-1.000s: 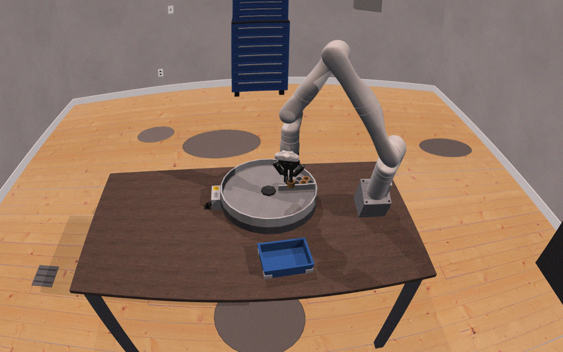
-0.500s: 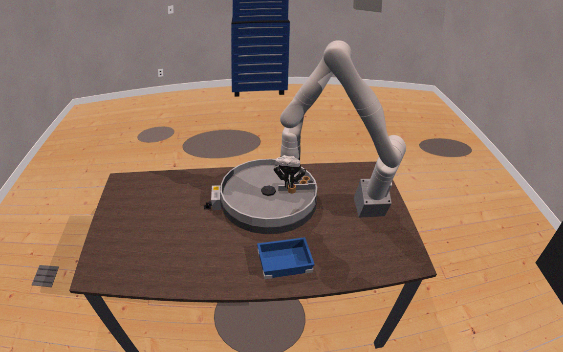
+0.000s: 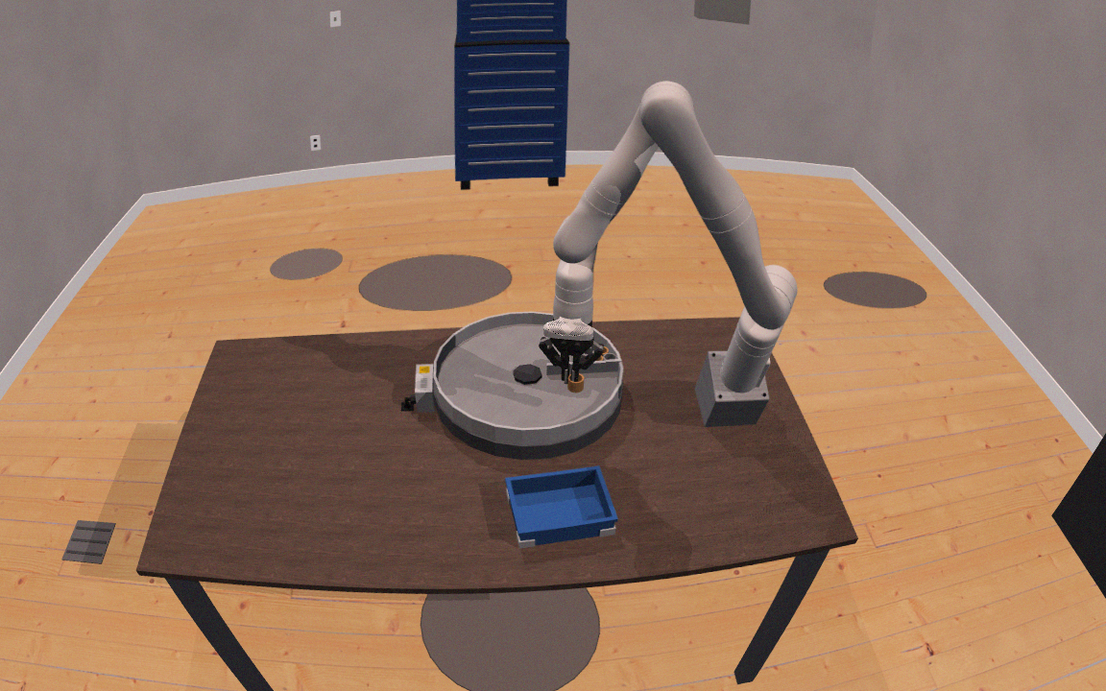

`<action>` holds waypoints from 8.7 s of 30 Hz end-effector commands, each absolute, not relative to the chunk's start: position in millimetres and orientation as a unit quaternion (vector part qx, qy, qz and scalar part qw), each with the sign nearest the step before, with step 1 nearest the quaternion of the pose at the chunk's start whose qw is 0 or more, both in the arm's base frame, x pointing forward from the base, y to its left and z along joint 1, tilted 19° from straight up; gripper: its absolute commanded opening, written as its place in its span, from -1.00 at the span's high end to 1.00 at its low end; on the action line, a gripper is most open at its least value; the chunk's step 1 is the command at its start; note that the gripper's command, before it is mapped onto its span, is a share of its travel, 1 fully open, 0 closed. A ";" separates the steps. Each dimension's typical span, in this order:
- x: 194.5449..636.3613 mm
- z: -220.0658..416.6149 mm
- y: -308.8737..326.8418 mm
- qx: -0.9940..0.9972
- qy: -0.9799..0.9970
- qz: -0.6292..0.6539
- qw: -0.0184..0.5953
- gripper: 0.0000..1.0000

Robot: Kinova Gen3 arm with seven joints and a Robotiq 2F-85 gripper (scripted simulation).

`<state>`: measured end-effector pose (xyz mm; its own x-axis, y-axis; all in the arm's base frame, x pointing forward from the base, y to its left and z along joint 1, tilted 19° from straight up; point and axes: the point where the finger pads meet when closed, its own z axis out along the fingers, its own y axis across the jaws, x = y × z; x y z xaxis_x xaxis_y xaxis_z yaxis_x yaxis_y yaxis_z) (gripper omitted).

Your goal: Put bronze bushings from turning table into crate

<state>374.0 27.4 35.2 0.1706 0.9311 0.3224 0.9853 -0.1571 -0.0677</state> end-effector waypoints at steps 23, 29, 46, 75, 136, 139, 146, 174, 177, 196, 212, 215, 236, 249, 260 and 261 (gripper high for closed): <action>365.9 69.5 124.2 -0.752 -0.638 -0.103 0.131 1.00; 365.9 69.5 124.2 -0.752 -0.638 -0.103 0.131 1.00; 361.8 86.6 173.1 -0.752 -0.637 -0.103 0.131 1.00; 357.4 83.1 229.6 -0.752 -0.637 -0.103 0.131 1.00; 357.1 33.0 248.3 -0.751 -0.639 -0.105 0.130 1.00; 356.9 28.1 250.1 -0.751 -0.639 -0.104 0.130 1.00; 356.9 26.5 250.6 -0.751 -0.639 -0.104 0.130 1.00; 356.7 10.4 256.3 -0.751 -0.639 -0.104 0.130 1.00; 356.7 10.4 256.3 -0.751 -0.639 -0.104 0.130 1.00; 356.6 2.3 259.1 -0.751 -0.639 -0.104 0.130 1.00; 356.5 -5.7 261.9 -0.751 -0.639 -0.104 0.130 1.00; 356.5 -5.7 261.9 -0.751 -0.639 -0.104 0.130 1.00; 356.5 -8.9 263.0 -0.751 -0.639 -0.104 0.130 1.00; 356.6 -8.9 263.0 -0.751 -0.639 -0.104 0.130 0.69; 356.6 -8.9 263.0 -0.751 -0.639 -0.104 0.130 0.69; 356.6 -8.9 263.0 -0.751 -0.639 -0.104 0.130 0.69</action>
